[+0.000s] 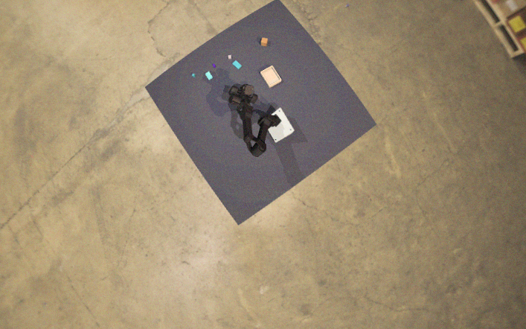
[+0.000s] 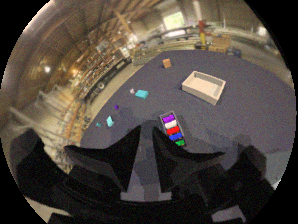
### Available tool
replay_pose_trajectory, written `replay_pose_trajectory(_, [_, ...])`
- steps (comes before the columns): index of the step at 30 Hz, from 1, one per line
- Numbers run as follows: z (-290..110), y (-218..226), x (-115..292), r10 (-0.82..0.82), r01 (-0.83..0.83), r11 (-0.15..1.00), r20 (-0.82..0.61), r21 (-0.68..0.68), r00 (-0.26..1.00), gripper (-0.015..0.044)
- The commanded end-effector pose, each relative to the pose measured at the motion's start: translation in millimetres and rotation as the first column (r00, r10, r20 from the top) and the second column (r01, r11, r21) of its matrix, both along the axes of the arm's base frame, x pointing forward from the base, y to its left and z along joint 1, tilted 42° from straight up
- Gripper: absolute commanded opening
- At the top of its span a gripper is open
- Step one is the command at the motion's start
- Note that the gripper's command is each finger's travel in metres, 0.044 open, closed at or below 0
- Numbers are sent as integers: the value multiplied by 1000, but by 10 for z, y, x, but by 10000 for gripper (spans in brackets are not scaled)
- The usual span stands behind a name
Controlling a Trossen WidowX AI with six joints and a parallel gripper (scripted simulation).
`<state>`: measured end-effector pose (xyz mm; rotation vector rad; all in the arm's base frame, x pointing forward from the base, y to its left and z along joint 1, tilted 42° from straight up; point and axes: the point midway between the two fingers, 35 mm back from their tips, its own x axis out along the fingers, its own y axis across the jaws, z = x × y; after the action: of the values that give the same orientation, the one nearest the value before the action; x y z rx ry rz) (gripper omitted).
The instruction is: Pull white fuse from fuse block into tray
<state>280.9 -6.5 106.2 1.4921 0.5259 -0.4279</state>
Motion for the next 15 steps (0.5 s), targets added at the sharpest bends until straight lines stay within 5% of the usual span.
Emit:
replay_pose_trajectory(1, [-236, -23, 132, 513, -599, 733, -318, -322, 798, 61])
replay_pose_trajectory(15, [-389, -79, 213, 798, -902, 268, -447, -339, 406, 61])
